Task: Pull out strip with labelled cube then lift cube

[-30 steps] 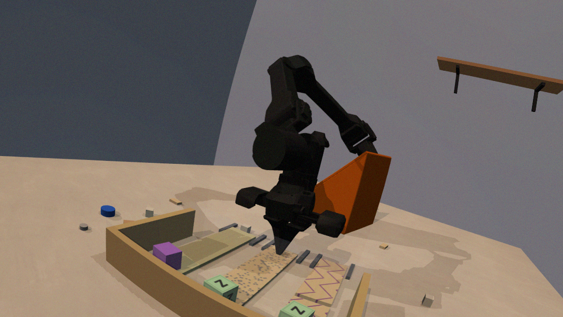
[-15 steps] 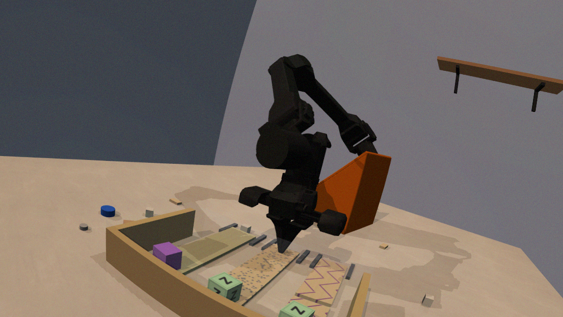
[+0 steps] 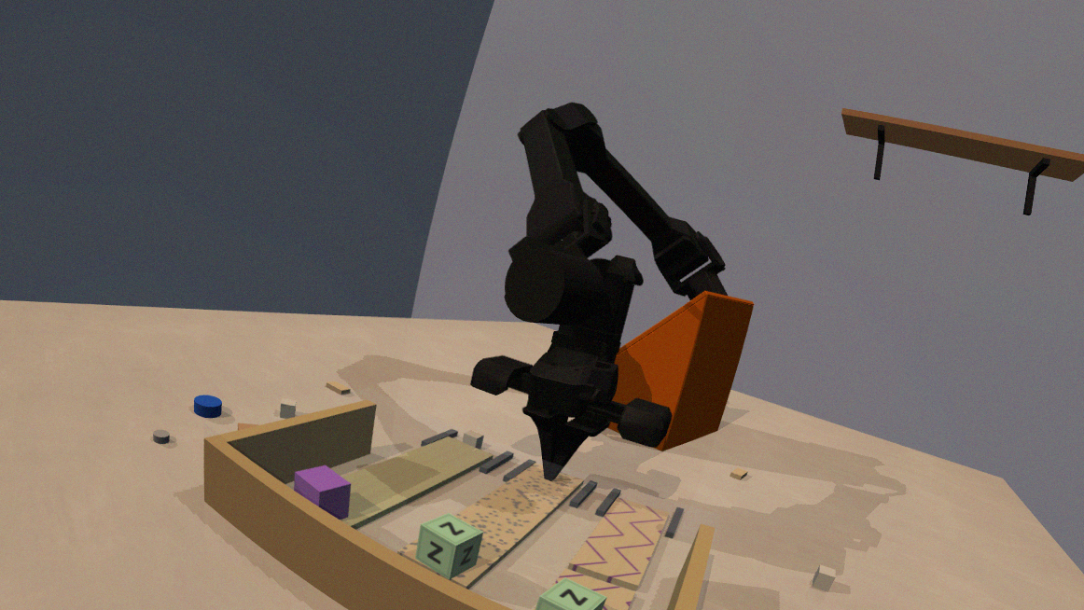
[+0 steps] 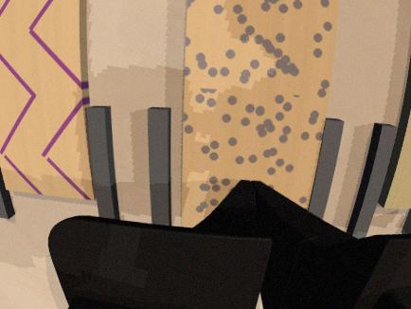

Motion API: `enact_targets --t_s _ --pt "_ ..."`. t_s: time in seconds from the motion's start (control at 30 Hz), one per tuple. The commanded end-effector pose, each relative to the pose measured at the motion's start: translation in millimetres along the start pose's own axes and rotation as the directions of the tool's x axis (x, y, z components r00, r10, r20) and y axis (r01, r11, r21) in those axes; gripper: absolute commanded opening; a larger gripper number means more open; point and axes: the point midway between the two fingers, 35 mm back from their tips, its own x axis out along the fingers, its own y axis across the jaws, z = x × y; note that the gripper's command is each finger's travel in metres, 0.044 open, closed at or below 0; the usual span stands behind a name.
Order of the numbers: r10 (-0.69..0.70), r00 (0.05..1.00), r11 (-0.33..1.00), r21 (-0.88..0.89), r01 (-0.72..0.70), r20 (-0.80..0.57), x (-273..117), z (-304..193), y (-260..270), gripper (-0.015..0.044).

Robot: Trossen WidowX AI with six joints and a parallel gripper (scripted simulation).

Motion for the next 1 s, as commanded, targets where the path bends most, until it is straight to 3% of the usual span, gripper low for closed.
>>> enact_targets --t_s 0.0,0.97 --pt "0.002 1.000 1.000 -0.004 -0.002 -0.023 6 -13 -1 0.0000" --pt "0.002 1.000 1.000 -0.006 -0.002 -0.025 5 -57 -1 0.0000"
